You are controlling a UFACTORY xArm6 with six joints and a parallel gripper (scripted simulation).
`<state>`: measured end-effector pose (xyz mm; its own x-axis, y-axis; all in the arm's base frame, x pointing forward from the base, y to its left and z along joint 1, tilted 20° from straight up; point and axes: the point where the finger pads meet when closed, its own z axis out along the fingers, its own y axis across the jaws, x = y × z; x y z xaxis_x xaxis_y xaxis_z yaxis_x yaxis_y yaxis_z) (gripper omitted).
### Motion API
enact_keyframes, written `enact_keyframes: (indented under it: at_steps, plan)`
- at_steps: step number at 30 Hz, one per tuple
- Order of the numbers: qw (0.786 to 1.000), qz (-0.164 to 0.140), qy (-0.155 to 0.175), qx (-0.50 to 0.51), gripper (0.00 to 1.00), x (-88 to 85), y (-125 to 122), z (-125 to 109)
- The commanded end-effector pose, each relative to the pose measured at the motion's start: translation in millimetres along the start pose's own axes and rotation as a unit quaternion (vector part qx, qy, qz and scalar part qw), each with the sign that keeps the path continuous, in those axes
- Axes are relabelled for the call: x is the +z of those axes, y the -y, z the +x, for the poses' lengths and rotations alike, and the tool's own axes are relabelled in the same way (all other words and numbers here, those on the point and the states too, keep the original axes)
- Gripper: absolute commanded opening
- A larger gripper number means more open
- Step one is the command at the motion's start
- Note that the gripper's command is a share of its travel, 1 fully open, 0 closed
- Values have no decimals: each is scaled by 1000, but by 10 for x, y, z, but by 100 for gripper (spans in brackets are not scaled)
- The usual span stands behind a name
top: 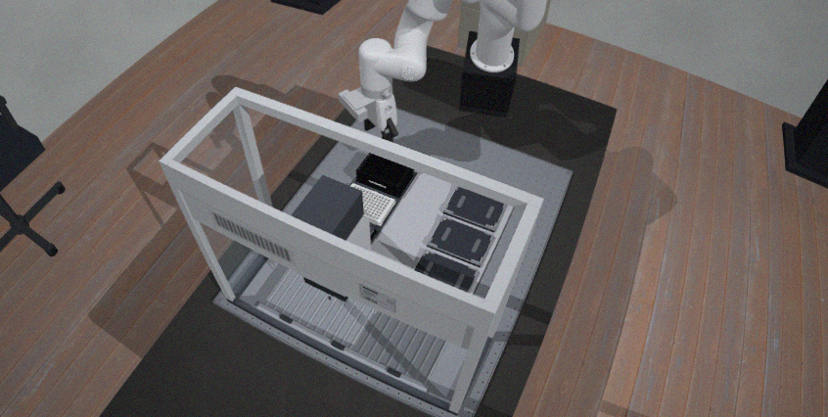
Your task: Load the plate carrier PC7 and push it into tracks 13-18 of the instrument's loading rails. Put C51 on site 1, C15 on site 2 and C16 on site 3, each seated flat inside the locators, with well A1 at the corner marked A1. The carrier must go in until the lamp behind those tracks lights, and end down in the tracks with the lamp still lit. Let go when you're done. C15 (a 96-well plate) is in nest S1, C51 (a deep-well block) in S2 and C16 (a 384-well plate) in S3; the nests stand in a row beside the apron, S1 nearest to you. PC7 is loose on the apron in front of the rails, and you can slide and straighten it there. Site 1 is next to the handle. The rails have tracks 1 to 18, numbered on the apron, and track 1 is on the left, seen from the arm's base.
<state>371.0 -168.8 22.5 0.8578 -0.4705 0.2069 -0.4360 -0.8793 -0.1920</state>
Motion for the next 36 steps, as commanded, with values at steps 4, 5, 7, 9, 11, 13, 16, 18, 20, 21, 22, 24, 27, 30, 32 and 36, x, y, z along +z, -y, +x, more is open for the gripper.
enact_keyframes:
  at_steps: [4, 5, 7, 9, 11, 13, 16, 18, 20, 21, 22, 24, 27, 30, 32, 36]
  plan:
    - [990, 16, -24, -138, 82, -1, 47, -389]
    - [988, 16, -24, -154, 82, 1, 52, -439]
    - [982, 15, -25, -187, 82, 5, 62, -539]
    - [982, 15, -25, -187, 82, 5, 62, -539]
    - [975, 14, -25, -220, 82, 9, 71, -639]
    - [971, 14, -25, -238, 82, 9, 72, -640]
    - [971, 14, -25, -238, 82, 9, 71, -640]
    - [971, 14, -25, -238, 82, 9, 72, -640]
    - [971, 14, -25, -238, 82, 9, 72, -640]
    - [971, 14, -25, -238, 82, 9, 72, -640]
    - [971, 14, -25, -238, 82, 9, 71, -640]
    - [971, 14, -25, -238, 82, 9, 72, -640]
    - [971, 14, -25, -238, 82, 9, 72, -640]
    - [971, 14, -25, -238, 82, 9, 72, -640]
    - [971, 14, -25, -238, 82, 26, 72, -640]
    - [971, 14, -25, -238, 82, 92, 75, -637]
